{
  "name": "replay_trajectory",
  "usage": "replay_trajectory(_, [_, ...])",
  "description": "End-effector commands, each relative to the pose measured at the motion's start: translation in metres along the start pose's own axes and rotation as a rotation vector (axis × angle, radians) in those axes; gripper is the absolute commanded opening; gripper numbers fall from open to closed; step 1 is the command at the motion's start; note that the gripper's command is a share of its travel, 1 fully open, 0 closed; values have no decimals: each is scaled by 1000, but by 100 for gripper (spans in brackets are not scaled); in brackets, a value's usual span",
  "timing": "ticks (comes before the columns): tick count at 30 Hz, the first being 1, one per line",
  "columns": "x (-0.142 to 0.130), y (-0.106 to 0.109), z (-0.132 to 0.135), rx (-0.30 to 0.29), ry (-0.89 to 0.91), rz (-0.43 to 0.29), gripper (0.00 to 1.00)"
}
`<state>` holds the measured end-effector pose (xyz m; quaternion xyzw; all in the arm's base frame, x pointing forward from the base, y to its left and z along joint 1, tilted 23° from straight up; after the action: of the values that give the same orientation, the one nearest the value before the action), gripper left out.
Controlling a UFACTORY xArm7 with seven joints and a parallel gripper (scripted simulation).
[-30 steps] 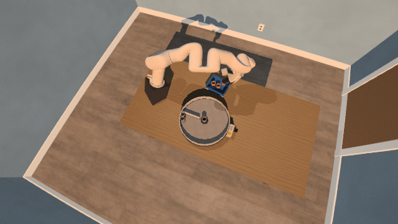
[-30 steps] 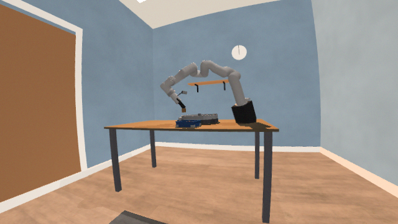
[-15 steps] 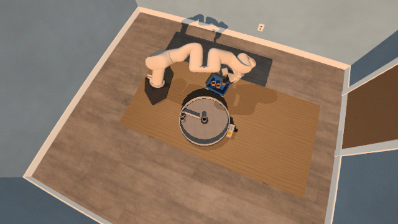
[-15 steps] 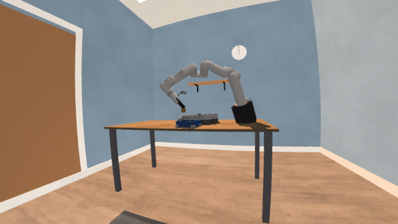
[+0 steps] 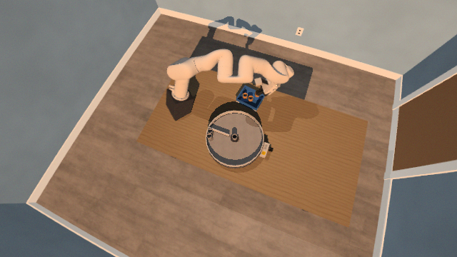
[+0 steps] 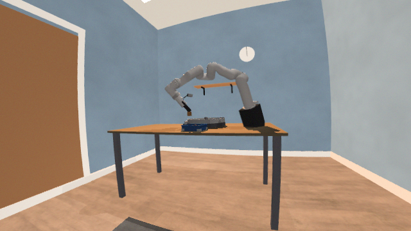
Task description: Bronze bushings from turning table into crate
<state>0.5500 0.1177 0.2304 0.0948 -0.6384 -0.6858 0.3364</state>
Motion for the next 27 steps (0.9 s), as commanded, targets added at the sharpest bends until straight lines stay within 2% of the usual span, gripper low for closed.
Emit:
replay_trajectory(1, [0,2,0,1,-1,-4,0])
replay_trajectory(9, [-1,1,0,1,-1,-4,0])
replay_trajectory(16, [-12,-13,-2,1,-1,-4,0])
replay_trajectory(23, [-38,-44,-5,1,-1,-4,0])
replay_trajectory(27, [-46,-53,-6,1,-1,-4,0])
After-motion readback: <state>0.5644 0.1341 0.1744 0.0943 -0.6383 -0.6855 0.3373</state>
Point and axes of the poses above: the point where the finger pads meet when closed, its own y axis back along the fingers, its own z axis across the jaws, x = y × z, the point moved 5 cm from there along y, back along the fingers, and after that the axes turned 7 degrees about y, right-handed, at the moved point
